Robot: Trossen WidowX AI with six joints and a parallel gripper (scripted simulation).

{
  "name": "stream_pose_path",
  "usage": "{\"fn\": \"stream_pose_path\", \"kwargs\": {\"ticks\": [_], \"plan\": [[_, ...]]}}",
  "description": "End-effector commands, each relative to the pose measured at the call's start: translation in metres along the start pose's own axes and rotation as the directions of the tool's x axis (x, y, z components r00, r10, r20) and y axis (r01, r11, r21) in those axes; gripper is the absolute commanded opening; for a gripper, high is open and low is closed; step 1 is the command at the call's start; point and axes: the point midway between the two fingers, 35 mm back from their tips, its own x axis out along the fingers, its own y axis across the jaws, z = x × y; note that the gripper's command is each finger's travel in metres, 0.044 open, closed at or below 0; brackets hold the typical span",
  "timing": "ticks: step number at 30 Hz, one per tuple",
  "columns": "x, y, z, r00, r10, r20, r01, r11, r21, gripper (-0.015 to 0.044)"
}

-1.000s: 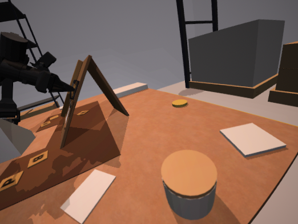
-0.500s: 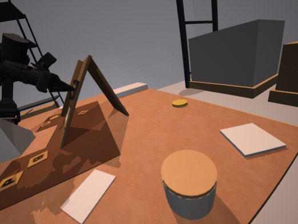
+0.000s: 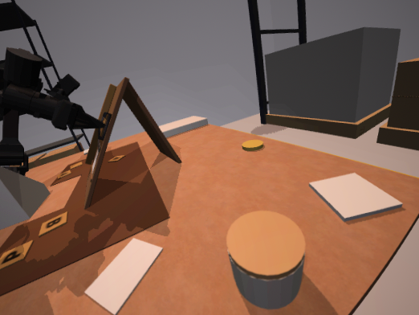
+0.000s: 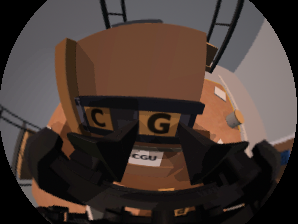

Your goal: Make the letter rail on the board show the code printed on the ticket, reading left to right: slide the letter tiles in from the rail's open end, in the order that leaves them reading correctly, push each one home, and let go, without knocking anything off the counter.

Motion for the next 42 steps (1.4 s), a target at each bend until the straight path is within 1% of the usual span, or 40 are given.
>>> {"fn": "stream_pose_path", "kwargs": {"ticks": [1,42], "plan": [[0.0,0.003,0.0,1.0,-0.003,0.0,0.003,1.0,0.001,0.0],[0.0,0.027,0.0,1.0,-0.003,0.0,0.003,1.0,0.002,0.0]]}}
